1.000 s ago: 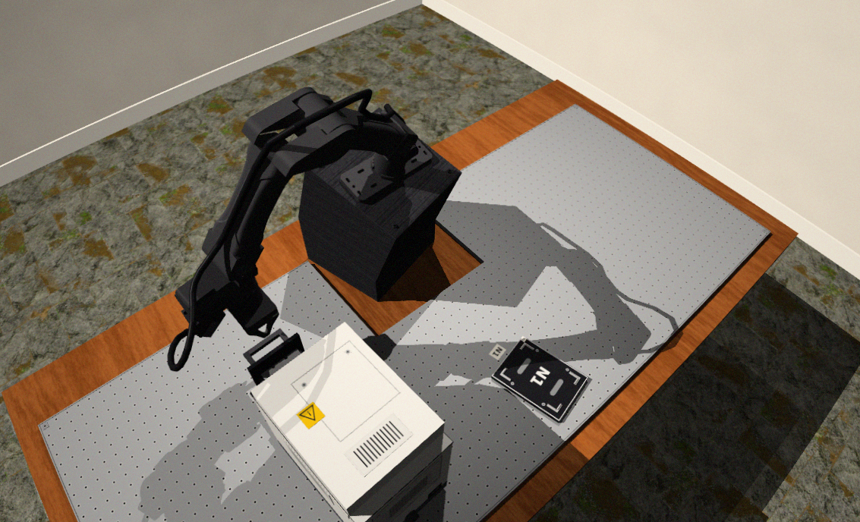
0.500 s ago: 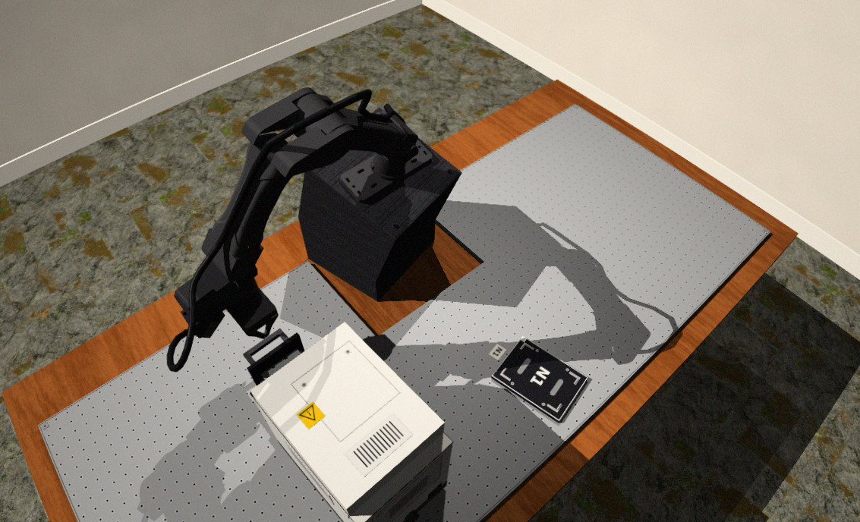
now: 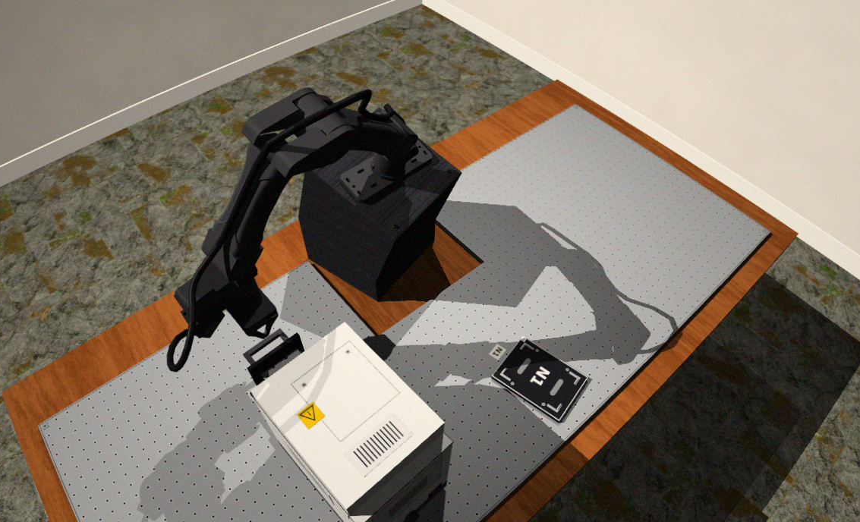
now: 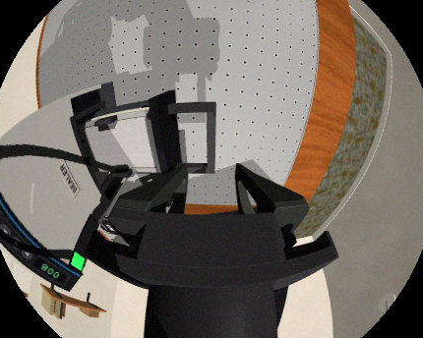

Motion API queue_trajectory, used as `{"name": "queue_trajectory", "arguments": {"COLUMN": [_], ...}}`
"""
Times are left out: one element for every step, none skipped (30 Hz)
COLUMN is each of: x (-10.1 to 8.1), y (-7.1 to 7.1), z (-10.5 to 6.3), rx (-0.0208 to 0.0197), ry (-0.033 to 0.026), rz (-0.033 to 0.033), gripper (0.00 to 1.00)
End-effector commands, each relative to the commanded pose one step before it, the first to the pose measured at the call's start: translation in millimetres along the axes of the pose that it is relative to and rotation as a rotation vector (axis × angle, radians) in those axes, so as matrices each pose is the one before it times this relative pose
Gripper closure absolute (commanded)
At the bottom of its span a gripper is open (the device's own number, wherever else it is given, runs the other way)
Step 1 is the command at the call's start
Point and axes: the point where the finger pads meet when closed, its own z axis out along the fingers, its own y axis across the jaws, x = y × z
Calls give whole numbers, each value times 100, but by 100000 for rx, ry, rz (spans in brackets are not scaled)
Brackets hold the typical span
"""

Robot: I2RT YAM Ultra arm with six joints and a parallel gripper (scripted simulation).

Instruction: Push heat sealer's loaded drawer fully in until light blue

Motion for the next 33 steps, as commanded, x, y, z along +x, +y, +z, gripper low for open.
{"name": "queue_trajectory", "arguments": {"x": [-1845, 0, 0, 0, 0, 0, 0, 0, 0, 0, 0, 0, 0, 364, 48, 48, 14, 5, 0, 0, -67, 11, 32, 44, 5, 5, 6, 6, 6, -14, -22, -3, 20], "y": [163, 0, 0, 0, 0, 0, 0, 0, 0, 0, 0, 0, 0, -1, 165, 158, 29, 2, 0, 0, -273, 15, 90, 144, 2, 2, 2, 2, 2, -68, -98, -37, 47], "z": [-693, 0, 0, 0, 0, 0, 0, 0, 0, 0, 0, 0, 0, 657, 225, 225, 180, 169, 0, 0, 73, 179, 204, 218, 169, 169, 169, 169, 169, 144, 136, 159, 186], "rx": [-1383, 0, 0, 0, 0, 0, 0, 0, 0, 0, 0, 0, 0, 102, 0, 40, 18, -18, 0, 0, -49, 80, 74, -1, -17, -17, -17, -16, -16, -24, 1, 45, 24], "ry": [-4981, 0, 0, 0, 0, 0, 0, 0, 0, 0, 0, 0, 0, 1329, 152, 148, 30, 4, 0, 0, -246, 21, 88, 132, 3, 3, 3, 3, 4, -60, -86, -28, 46], "rz": [168, 0, 0, 0, 0, 0, 0, 0, 0, 0, 0, 0, 0, 56, -436, -436, -88, 0, 0, 0, 734, -79, -274, -379, 0, 0, 0, 0, 0, 186, 254, 73, -137], "gripper": [55, 55, 55, 55, 55, 55, 55, 55, 55, 55, 55, 55, 55, 55, 55, 55, 55, 55, 55, 55, 55, 55, 55, 55, 55, 55, 55, 55, 55, 55, 55, 55, 55]}}
